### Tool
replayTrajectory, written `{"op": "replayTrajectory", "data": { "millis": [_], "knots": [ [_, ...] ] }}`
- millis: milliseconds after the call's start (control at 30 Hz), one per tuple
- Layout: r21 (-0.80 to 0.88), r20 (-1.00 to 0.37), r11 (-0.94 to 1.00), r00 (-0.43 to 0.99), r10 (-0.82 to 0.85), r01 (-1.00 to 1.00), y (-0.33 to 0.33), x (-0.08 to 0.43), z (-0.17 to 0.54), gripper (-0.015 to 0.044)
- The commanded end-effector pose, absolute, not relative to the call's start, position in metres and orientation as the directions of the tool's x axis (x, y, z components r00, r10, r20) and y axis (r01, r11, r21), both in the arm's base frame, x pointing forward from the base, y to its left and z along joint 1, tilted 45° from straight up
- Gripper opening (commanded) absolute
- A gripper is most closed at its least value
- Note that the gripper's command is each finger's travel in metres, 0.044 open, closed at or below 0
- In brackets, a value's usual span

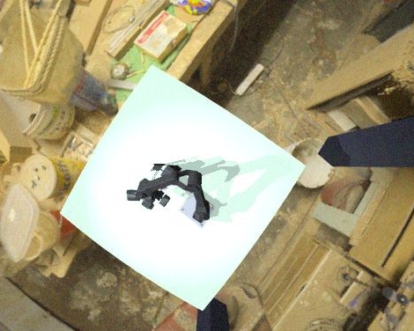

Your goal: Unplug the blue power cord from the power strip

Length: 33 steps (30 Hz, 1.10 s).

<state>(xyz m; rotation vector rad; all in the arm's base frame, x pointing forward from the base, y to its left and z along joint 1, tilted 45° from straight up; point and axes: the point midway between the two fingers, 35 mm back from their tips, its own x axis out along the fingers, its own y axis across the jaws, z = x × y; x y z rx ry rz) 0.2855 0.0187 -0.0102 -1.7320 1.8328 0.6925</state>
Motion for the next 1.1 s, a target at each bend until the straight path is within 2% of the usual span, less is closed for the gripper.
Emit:
{"op": "replayTrajectory", "data": {
  "millis": [0,33,200,1067],
  "knots": [
    [0.009,-0.716,0.041,-0.035,-0.697,-0.999,0.043,0.287,-0.023,0.0000],
    [0.009,-0.708,0.062,-0.050,-0.704,-0.998,0.027,0.286,-0.016,0.0026],
    [0.009,-0.708,0.062,-0.050,-0.704,-0.998,0.027,0.286,-0.016,0.0158],
    [0.012,-0.712,0.040,-0.036,-0.701,-0.999,0.025,0.286,0.000,0.0160]
  ]
}}
